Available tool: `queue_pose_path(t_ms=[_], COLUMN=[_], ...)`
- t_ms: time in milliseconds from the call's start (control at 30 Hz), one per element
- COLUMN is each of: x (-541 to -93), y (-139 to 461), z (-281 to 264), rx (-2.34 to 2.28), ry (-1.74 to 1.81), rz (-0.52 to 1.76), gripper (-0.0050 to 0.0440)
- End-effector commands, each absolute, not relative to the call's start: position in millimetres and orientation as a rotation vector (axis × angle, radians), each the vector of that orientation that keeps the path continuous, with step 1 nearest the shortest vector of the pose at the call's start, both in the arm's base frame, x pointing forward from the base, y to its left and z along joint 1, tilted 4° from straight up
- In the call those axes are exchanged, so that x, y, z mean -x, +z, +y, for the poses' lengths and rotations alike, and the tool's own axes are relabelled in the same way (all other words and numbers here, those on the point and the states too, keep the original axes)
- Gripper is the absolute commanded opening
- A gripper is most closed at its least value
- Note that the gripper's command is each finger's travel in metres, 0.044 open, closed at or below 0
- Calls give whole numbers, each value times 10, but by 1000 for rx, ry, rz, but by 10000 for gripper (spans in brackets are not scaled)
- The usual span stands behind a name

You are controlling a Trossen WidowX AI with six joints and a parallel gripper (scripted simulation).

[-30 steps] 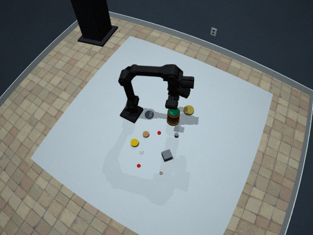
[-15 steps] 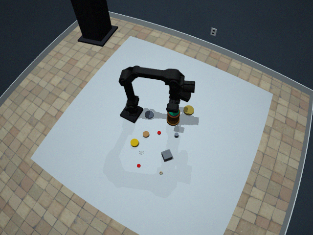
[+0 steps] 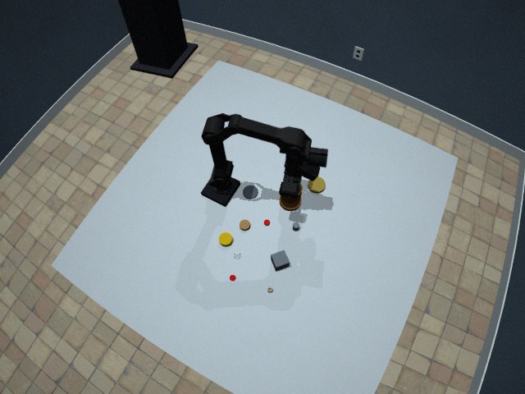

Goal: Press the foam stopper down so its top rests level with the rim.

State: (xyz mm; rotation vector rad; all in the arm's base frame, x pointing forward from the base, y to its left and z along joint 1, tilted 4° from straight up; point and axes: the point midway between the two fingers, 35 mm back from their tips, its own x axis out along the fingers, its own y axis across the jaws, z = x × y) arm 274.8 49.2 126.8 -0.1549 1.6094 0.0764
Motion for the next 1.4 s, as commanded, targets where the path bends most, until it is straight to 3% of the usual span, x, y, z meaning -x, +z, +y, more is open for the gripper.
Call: queue_pose_path(t_ms=[0,1367], x=[-2723,-2711], y=[1179,1107], z=[478,472], rx=[160,160], ry=[75,75], rz=[1621,1622], gripper=[0,0])
